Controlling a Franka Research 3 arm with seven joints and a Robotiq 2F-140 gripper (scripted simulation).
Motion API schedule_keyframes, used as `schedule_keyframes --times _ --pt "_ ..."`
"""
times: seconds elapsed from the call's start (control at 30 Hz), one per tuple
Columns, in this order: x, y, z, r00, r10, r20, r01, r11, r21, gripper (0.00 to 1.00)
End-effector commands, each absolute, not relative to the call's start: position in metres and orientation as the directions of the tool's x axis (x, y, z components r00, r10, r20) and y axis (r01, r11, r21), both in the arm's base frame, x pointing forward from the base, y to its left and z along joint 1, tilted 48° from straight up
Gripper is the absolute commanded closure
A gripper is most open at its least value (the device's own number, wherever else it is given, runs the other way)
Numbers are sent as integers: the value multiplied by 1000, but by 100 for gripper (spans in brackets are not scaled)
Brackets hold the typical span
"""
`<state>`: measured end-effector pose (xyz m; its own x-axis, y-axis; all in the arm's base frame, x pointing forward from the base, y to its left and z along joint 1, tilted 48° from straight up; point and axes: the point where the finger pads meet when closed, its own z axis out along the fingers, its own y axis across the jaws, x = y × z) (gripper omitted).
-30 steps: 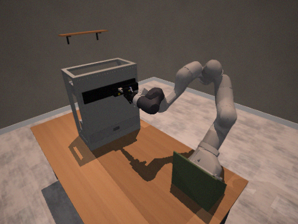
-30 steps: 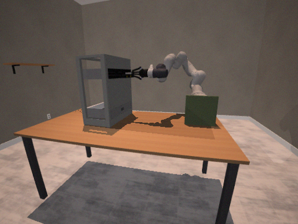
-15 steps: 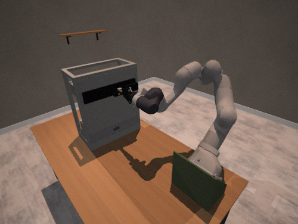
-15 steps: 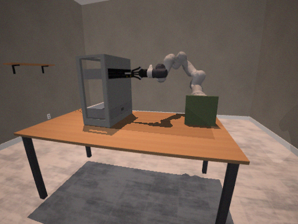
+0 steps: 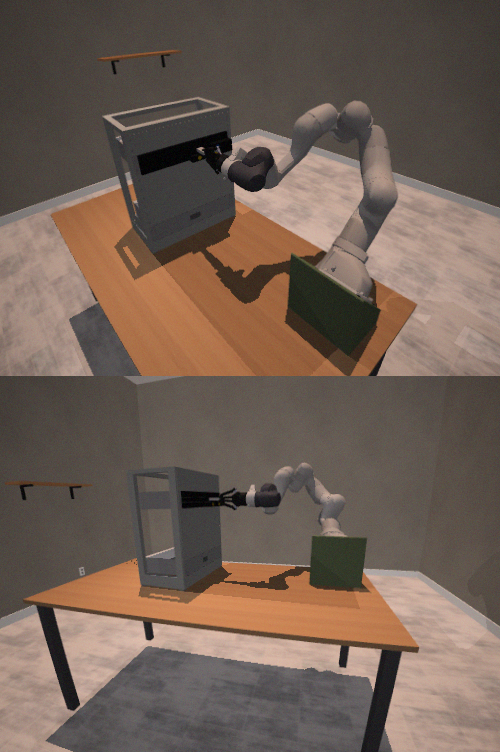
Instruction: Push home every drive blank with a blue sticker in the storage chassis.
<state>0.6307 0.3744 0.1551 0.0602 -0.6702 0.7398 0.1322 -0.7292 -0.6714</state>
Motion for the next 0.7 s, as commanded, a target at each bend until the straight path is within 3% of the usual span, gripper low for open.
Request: schedule_keyframes --times 0.0,0.67 --pt "632 372 147 72 -661 747 122 -737 -665 100" --pt "636 371 146 72 -661 747 122 -737 -665 100"
